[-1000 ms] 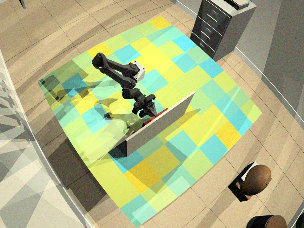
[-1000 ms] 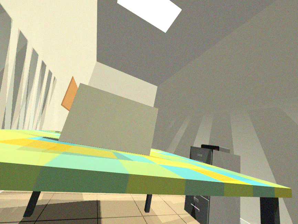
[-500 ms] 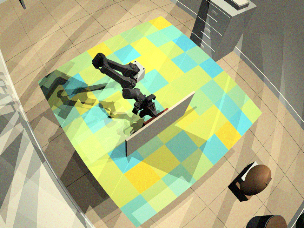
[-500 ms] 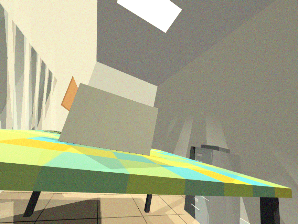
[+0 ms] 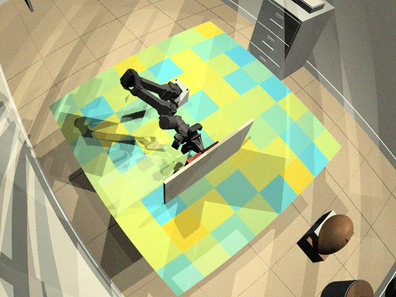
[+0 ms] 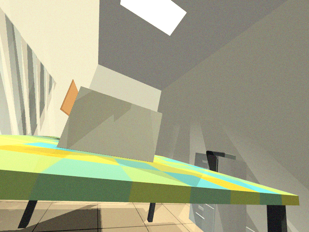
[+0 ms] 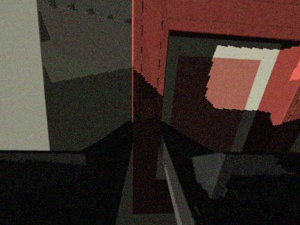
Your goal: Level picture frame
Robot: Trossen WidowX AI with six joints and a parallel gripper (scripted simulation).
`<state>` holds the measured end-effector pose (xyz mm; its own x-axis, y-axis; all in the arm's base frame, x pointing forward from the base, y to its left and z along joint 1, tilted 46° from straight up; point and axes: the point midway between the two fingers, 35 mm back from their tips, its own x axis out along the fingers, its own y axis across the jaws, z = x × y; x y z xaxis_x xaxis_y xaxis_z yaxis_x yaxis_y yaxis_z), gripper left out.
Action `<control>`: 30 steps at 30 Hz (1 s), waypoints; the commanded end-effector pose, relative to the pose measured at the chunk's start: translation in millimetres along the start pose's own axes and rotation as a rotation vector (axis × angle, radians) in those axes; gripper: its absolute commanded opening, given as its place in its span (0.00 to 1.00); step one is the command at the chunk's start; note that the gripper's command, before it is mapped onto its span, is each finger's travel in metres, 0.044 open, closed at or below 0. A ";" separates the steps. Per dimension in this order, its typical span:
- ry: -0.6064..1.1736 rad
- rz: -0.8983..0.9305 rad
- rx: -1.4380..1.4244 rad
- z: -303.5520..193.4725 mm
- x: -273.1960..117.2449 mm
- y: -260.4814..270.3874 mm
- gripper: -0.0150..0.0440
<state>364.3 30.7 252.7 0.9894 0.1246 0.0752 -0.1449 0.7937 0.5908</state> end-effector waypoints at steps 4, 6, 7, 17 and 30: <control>0.001 0.002 0.000 -0.1 -0.1 0.0 0.25; 0.000 0.001 0.000 0.0 -0.1 -0.2 0.25; 0.000 0.001 0.000 0.0 -0.1 -0.2 0.25; 0.001 0.002 0.005 -0.1 -0.1 -0.7 0.25; 0.002 0.002 0.099 0.1 -0.1 -1.6 0.25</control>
<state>364.5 29.7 251.8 0.9892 0.1267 0.0742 -0.1441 0.7424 0.6543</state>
